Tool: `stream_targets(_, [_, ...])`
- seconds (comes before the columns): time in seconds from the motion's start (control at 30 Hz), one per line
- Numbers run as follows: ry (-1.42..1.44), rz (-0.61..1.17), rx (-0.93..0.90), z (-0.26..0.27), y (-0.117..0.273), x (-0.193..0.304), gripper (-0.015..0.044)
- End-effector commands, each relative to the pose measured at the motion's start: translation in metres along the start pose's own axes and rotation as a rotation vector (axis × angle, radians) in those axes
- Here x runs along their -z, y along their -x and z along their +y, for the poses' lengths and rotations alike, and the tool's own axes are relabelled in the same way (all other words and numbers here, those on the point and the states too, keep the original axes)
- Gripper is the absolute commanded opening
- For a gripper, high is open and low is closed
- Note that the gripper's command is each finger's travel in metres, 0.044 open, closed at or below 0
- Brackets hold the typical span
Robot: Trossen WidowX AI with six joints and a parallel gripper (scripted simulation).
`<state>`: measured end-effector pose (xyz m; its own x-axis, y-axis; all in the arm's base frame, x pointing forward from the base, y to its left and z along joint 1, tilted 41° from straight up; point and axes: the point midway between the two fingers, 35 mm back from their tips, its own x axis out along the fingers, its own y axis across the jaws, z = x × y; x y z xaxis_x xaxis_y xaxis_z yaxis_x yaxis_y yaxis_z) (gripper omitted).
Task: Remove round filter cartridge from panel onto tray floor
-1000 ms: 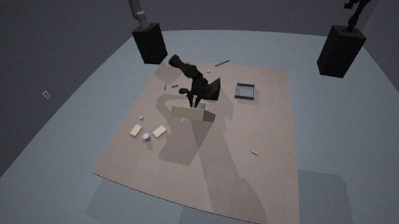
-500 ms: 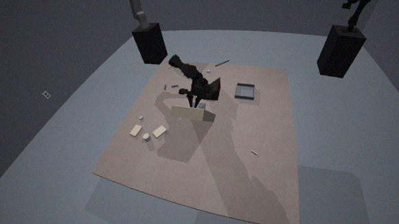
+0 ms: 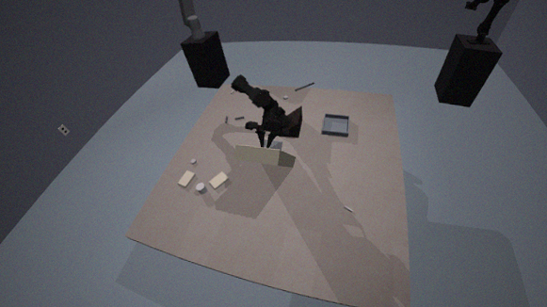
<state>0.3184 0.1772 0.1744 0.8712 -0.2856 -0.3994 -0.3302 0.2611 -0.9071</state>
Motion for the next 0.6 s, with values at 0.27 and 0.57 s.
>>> stream_targets(0.27, [0.002, -0.003, -0.002, 0.0008, -0.0037, 0.0, 0.01])
stream_targets(0.57, [0.002, -0.003, -0.002, 0.0007, -0.0103, 0.0, 0.01])
